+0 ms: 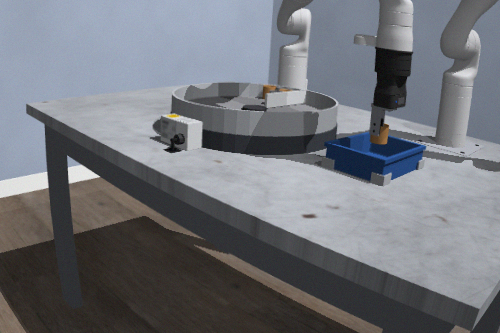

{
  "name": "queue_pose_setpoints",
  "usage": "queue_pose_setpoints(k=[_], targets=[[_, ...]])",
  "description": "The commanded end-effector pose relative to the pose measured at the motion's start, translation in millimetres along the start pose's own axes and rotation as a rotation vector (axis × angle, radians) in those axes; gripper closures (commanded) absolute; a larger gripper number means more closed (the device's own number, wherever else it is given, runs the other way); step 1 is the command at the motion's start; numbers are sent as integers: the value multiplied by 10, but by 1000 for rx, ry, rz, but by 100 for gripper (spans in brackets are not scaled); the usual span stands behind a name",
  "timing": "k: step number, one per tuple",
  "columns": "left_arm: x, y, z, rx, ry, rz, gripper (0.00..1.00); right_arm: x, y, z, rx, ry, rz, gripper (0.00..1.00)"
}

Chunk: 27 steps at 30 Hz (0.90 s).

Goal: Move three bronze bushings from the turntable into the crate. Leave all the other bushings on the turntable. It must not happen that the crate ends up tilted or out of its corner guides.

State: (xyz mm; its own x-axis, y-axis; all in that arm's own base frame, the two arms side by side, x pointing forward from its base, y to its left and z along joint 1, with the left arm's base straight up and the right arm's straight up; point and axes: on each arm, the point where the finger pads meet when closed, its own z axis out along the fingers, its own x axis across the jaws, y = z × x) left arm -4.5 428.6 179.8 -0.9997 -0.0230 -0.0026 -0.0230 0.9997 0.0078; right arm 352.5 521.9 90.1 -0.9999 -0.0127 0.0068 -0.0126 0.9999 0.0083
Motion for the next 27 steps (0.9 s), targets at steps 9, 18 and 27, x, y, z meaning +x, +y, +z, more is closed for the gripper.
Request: queue_pose_setpoints(k=[9, 18, 27], targets=[[35, -36, -6, 8, 3, 4, 0, -35, -14, 40, 1, -8, 8, 100], [35, -36, -6, 8, 3, 4, 0, -34, -15, 133, 1, -7, 8, 100], [35, -36, -6, 8, 3, 4, 0, -32, -18, 304, 2, -6, 8, 100]])
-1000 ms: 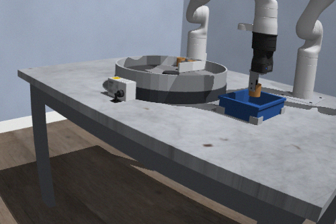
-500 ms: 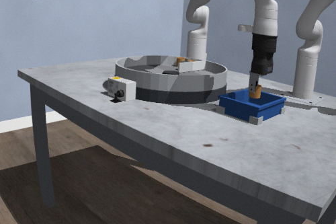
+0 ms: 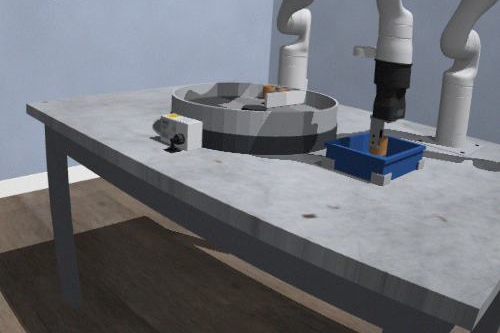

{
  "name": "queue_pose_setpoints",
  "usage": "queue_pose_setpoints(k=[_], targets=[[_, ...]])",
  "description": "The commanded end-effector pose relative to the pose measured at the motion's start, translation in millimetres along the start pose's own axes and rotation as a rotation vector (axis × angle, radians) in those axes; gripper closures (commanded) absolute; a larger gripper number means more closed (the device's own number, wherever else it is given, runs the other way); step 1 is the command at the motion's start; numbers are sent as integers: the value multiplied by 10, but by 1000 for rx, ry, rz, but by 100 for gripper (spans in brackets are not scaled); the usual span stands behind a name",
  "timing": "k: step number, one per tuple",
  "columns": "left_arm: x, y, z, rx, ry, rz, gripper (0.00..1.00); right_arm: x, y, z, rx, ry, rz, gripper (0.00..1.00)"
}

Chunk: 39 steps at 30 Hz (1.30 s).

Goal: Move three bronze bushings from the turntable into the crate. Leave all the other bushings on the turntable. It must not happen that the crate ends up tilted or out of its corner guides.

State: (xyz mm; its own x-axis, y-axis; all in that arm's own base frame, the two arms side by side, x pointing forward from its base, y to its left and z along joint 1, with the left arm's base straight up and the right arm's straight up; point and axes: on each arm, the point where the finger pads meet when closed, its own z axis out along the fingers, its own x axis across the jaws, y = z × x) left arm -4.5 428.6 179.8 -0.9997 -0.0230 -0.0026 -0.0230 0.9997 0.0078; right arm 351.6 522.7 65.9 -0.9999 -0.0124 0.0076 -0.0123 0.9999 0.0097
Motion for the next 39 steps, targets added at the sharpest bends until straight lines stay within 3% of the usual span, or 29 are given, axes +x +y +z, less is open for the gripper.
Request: queue_pose_setpoints(k=[1, 14, 39], targets=[[35, -36, -6, 8, 3, 4, 0, -39, -24, 78, 3, -7, 8, 100], [35, -36, -6, 8, 3, 4, 0, -43, -20, 177, 2, -9, 8, 100], [35, -36, -6, 8, 3, 4, 0, -45, -17, 181, 1, -9, 8, 100]])
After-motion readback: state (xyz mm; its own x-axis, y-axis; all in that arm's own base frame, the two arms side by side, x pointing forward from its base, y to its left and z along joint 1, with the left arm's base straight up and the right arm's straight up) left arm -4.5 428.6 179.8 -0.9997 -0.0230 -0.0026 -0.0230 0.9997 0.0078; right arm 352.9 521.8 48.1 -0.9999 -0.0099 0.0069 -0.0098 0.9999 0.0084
